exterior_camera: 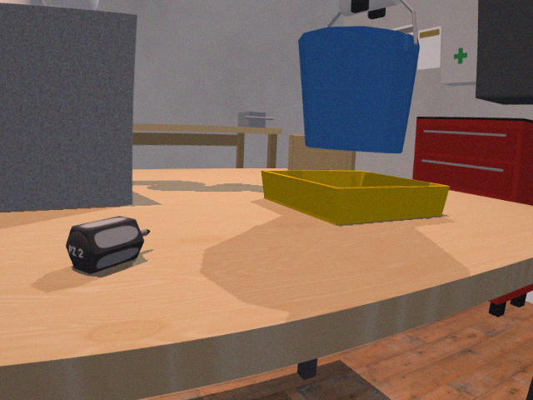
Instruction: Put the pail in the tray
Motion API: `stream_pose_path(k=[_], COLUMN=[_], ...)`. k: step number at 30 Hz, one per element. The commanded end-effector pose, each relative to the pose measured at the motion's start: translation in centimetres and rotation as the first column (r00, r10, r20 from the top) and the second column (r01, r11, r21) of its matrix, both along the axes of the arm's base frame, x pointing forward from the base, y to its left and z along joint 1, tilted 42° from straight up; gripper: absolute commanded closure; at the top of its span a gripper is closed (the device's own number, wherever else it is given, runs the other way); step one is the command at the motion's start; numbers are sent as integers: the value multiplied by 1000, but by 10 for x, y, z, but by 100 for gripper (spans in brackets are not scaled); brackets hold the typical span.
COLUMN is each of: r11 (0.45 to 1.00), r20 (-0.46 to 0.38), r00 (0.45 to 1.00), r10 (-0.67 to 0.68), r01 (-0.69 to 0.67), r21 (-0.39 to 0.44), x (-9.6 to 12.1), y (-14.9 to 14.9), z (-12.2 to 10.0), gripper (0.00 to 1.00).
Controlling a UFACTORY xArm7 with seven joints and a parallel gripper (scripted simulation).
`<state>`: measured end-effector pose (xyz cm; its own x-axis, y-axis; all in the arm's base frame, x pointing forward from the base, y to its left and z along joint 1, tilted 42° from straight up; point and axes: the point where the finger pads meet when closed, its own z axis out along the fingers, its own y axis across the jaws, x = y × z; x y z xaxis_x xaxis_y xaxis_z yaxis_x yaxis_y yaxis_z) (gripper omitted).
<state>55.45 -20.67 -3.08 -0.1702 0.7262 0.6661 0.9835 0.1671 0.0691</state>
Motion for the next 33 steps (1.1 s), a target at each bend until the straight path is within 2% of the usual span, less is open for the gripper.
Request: stream_pose_path(k=[1, 33], r11=[1000, 1000], r20=[4, 4], r00=[1000, 1000], r10=[-2, -2], r01=[2, 2], r21=[-5, -5], x=[1, 0], y=[-2, 8], z=[2, -10], gripper=[100, 100])
